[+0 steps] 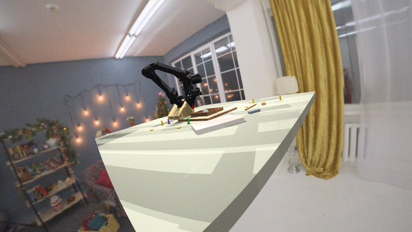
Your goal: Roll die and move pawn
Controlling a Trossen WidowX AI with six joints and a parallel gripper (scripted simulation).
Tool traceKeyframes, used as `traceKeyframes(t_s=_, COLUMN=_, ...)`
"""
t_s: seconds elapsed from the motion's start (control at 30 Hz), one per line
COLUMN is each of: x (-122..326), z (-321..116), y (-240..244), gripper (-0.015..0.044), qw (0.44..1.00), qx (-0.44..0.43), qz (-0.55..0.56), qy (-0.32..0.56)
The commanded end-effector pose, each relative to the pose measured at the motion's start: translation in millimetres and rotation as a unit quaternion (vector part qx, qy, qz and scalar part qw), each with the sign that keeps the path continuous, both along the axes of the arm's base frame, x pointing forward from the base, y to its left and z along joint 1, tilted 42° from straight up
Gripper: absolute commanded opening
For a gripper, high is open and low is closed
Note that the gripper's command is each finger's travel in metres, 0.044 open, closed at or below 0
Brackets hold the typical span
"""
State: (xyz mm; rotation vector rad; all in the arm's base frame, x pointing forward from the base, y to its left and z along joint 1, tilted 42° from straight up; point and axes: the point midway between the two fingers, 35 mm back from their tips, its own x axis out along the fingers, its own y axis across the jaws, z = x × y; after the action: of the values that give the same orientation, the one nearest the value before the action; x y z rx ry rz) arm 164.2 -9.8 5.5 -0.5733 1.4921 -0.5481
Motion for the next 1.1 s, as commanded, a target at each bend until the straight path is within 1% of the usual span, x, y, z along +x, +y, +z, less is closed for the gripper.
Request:
traceKeyframes(t_s=0.0, x=-2, z=-10, y=-10, gripper=0.0, qw=1.0, qx=-0.003, qz=0.002, qy=0.004)
traceKeyframes(t_s=0.13, x=-3, z=-20, y=-20, gripper=0.0, qw=1.0, qx=-0.004, qz=0.002, qy=0.004)
traceKeyframes(t_s=0.7, x=-3, z=-33, y=-31, gripper=0.0, qw=1.0, qx=-0.005, qz=0.002, qy=0.004)
traceKeyframes(t_s=1.07, x=0, z=-24, y=-22, gripper=0.0289, qw=1.0, qx=-0.001, qz=0.0, qy=0.001)
